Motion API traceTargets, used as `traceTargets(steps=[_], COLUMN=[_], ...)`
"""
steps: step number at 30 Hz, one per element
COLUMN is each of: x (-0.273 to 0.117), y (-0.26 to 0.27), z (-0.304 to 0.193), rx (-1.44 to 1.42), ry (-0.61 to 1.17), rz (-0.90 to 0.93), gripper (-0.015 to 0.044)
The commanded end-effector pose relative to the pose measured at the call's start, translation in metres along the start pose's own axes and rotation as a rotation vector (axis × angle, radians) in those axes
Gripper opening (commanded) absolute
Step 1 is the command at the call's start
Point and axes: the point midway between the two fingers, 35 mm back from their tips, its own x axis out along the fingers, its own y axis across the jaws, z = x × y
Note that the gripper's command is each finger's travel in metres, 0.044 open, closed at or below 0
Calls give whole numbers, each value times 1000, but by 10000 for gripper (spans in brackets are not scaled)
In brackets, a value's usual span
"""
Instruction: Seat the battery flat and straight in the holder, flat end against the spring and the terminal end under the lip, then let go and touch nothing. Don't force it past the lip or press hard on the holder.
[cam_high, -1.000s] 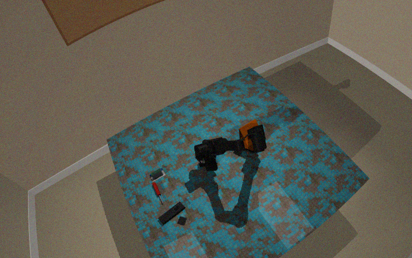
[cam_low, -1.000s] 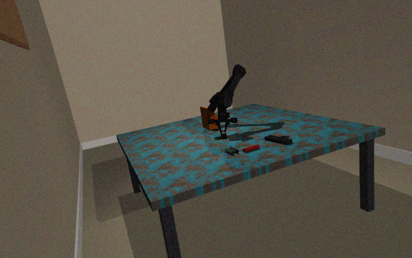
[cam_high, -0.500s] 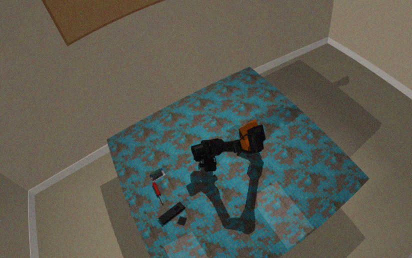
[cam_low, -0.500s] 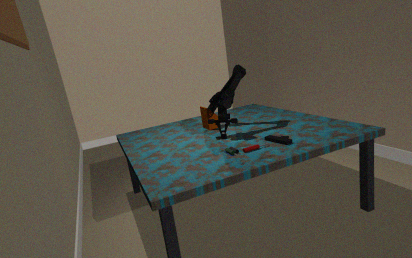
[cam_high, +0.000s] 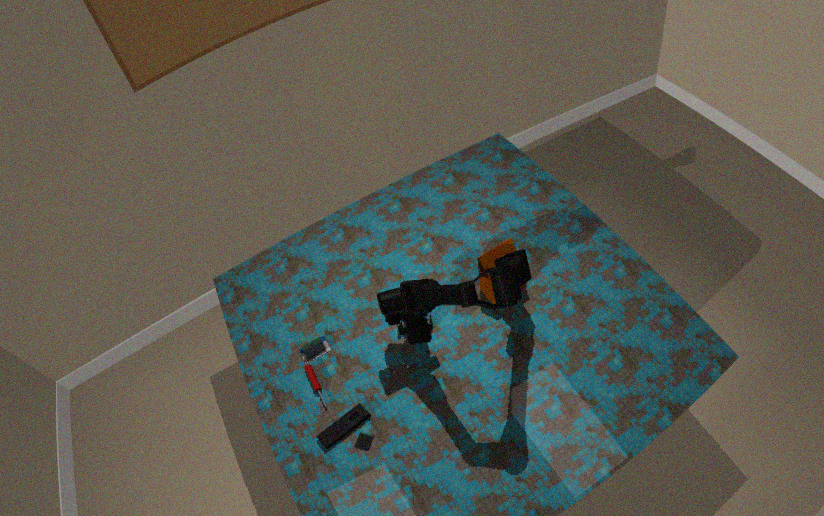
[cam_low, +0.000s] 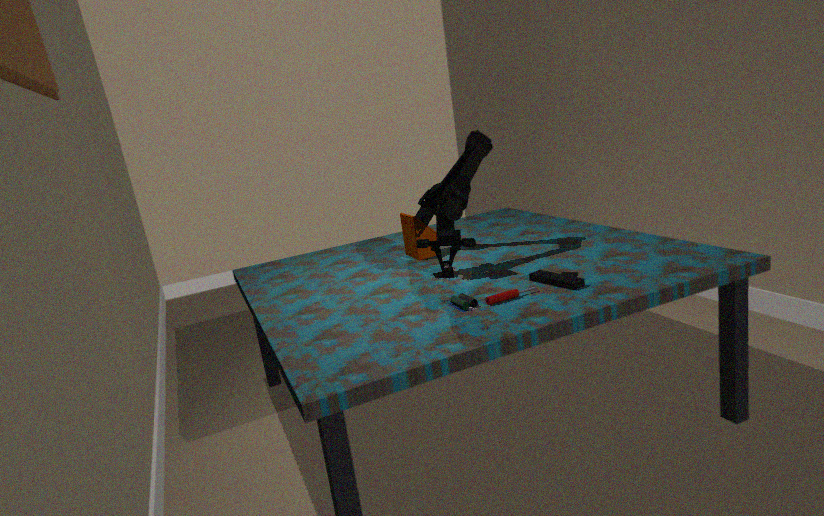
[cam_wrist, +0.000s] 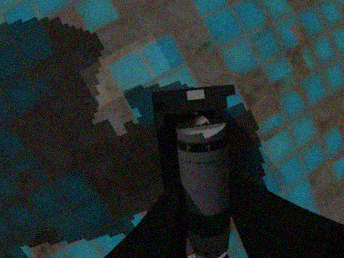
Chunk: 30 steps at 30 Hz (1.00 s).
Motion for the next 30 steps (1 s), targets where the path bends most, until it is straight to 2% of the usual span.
traceTargets(steps=[1,30], x=[3,2], y=[-1,5], z=[-5,-1], rx=[8,-7], ry=[44,167], rz=[2,-13], gripper=[67,67])
